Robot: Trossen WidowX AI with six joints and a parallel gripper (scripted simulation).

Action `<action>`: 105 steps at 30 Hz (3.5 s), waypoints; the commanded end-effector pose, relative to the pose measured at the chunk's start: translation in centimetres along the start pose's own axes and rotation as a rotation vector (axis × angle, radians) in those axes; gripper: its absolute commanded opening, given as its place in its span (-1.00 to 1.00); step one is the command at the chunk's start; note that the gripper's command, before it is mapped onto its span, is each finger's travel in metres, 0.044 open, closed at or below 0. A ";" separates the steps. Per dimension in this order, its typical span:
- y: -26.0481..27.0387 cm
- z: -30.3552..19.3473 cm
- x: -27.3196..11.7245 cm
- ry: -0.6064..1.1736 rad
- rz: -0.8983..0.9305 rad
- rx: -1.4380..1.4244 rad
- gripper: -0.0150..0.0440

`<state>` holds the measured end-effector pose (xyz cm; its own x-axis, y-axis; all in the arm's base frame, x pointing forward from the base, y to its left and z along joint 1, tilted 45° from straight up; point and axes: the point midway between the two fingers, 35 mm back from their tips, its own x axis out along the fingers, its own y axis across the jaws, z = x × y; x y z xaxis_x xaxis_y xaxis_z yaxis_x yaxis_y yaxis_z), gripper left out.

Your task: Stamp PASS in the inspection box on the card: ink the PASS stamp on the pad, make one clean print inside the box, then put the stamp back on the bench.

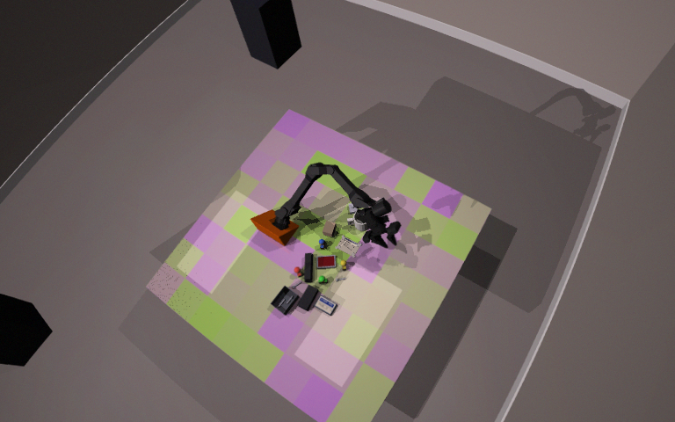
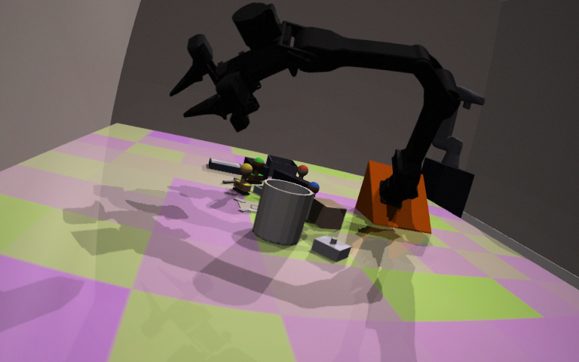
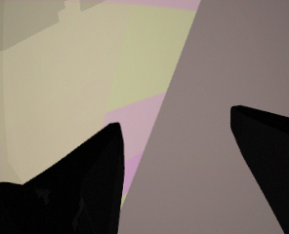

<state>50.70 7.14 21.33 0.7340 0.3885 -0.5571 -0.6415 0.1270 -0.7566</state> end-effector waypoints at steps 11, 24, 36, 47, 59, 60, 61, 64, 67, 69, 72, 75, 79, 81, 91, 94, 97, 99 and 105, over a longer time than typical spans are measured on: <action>16.8 -15.6 -0.1 0.239 0.590 0.975 0.29; 26.8 -19.8 -5.4 0.400 0.943 1.757 0.29; 27.6 -19.4 -4.5 0.401 0.943 1.757 0.29; 28.7 -18.7 -3.3 0.400 0.942 1.757 0.29; 30.0 -17.9 -2.1 0.400 0.943 1.757 0.29; 30.1 -17.9 -2.0 0.400 0.943 1.757 0.29; 30.3 -17.8 -1.9 0.399 0.943 1.757 0.29; 30.6 -17.6 -1.7 0.399 0.943 1.757 0.29; 30.9 -17.3 -1.4 0.399 0.943 1.757 0.29; 31.1 -17.2 -1.2 0.398 0.944 1.757 0.29; 31.5 -17.0 -1.0 0.398 0.944 1.757 0.29; 31.8 -16.8 -0.7 0.398 0.944 1.757 0.29; 31.9 -16.7 -0.7 0.397 0.945 1.757 0.29; 31.7 -16.9 -0.8 0.398 0.943 1.754 0.11; 31.7 -16.9 -0.8 0.398 0.943 1.754 -0.12; 31.7 -16.9 -0.8 0.398 0.943 1.754 -0.18; 31.6 -16.9 -0.8 0.398 0.943 1.754 -0.45; 31.6 -17.0 -0.9 0.399 0.942 1.754 -0.49; 31.4 -17.1 -1.1 0.399 0.942 1.754 -0.49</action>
<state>33.63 -4.76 -7.78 -0.0462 0.6986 -0.7140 -0.0759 0.7103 0.6998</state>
